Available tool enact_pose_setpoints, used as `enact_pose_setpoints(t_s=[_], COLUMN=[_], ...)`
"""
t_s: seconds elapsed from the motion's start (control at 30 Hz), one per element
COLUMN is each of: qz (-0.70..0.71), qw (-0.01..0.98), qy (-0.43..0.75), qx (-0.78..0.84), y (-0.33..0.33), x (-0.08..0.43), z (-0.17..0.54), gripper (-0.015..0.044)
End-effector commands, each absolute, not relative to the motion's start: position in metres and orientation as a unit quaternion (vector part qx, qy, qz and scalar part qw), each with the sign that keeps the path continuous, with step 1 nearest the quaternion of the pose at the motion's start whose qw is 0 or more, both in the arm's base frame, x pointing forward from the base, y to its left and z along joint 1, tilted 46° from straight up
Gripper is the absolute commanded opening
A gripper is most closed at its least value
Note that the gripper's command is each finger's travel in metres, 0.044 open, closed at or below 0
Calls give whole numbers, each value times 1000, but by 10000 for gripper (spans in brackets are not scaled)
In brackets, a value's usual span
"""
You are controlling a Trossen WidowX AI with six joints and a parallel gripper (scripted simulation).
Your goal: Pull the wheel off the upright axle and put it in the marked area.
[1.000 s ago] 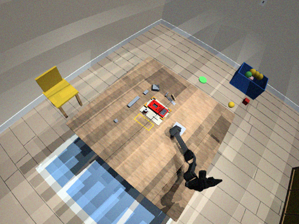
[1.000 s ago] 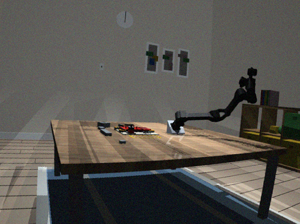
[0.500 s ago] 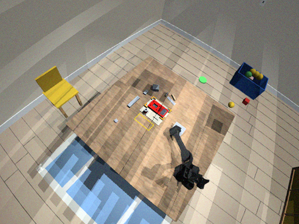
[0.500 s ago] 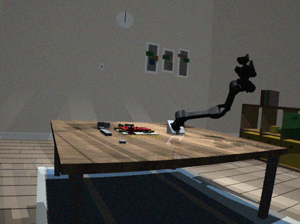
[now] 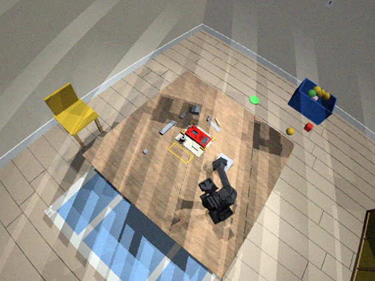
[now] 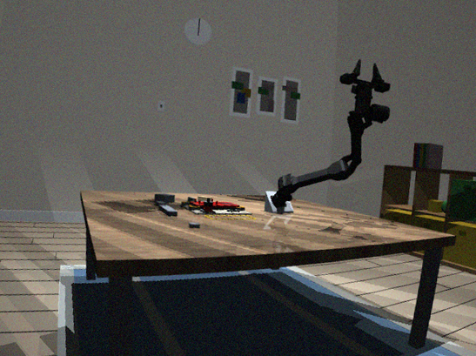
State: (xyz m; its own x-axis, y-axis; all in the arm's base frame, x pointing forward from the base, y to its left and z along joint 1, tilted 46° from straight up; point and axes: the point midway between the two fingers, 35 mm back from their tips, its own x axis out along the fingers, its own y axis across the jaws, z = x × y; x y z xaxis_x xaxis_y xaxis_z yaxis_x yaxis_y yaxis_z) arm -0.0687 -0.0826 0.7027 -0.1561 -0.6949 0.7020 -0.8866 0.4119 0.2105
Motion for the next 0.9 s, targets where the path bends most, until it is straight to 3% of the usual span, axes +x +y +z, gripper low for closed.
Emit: enact_pose_setpoints(t_s=[0.0, 0.47, 0.87], qz=[56, -103, -217], qw=[438, 610, 717], qy=[-731, -592, -395], qx=[519, 516, 532], y=[-100, -162, -209], x=[-24, 129, 250], z=[701, 670, 589], gripper=[300, 300, 300])
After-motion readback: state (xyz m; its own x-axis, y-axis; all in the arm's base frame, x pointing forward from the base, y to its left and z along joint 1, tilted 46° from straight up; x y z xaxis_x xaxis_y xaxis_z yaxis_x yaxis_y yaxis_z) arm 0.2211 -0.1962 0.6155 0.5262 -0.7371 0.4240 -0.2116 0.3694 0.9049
